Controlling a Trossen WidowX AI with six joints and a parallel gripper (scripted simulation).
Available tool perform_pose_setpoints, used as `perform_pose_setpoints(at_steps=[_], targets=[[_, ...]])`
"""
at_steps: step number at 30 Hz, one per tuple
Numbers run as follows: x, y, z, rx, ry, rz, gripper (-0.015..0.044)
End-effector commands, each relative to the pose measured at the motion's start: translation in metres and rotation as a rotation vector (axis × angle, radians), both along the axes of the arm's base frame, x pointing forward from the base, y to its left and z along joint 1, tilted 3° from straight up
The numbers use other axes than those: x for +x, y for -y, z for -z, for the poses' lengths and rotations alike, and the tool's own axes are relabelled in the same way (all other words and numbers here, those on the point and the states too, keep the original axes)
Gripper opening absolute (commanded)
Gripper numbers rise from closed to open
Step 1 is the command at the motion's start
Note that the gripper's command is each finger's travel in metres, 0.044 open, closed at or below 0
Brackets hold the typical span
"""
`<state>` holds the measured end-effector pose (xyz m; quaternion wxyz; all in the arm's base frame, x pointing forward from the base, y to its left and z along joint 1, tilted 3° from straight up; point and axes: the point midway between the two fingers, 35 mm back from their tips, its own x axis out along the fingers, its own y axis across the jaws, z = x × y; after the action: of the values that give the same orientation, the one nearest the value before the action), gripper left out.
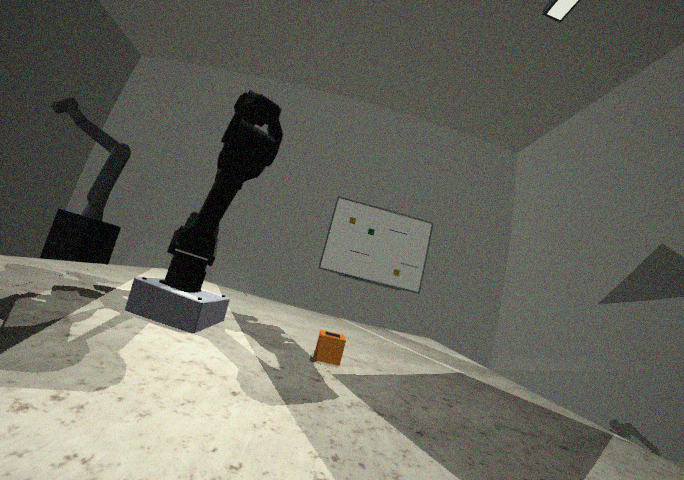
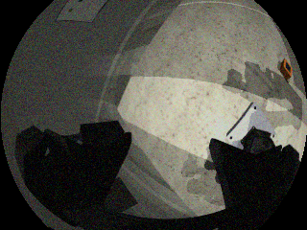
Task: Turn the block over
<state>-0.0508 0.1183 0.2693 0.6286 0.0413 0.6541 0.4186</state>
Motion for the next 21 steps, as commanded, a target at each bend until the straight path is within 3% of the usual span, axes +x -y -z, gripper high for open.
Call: perform_pose_setpoints(at_steps=[1,11,21], targets=[[0.000,-0.001,0.000,-0.001,0.004,0.003,0.0426],[0.050,-0.058,0.014,-0.110,0.210,0.173,0.0440],[0.148,-0.085,0.040,-0.296,0.305,0.326,0.0440]])
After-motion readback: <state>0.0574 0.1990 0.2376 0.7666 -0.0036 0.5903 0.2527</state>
